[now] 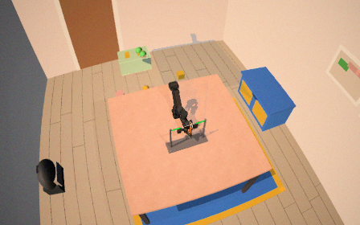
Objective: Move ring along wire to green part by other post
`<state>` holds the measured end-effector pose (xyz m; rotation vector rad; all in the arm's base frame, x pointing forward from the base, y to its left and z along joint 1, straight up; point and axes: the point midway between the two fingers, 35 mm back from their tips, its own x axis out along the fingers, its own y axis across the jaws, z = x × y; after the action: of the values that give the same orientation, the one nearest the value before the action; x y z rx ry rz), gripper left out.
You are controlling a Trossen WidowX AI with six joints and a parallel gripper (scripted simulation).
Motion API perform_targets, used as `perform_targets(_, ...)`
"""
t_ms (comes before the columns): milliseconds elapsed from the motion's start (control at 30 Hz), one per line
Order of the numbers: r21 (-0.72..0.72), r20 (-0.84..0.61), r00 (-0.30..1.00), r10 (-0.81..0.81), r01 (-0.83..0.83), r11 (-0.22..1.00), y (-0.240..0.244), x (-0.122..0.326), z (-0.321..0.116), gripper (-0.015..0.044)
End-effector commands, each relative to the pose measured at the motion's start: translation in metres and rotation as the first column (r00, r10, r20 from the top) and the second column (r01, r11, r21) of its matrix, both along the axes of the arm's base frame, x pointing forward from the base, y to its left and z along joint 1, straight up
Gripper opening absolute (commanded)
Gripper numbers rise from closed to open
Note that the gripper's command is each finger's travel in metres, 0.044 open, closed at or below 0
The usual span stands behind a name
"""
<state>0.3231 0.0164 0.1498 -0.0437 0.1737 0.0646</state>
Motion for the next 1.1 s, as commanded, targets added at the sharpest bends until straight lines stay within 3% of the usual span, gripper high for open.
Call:
perform_targets(0, 0.003, -0.01, 1.0, 0.0, 0.0, 1.0, 0.003, -0.002, 0.0, -0.015)
perform_targets(233, 0.014, -0.083, 0.997, -0.003, 0.005, 1.0, 0.012, -0.011, 0.0, -0.015)
perform_targets(1067, 0.039, -0.09, 0.996, -0.005, 0.008, 0.999, 0.04, -0.012, 0.0, -0.015)
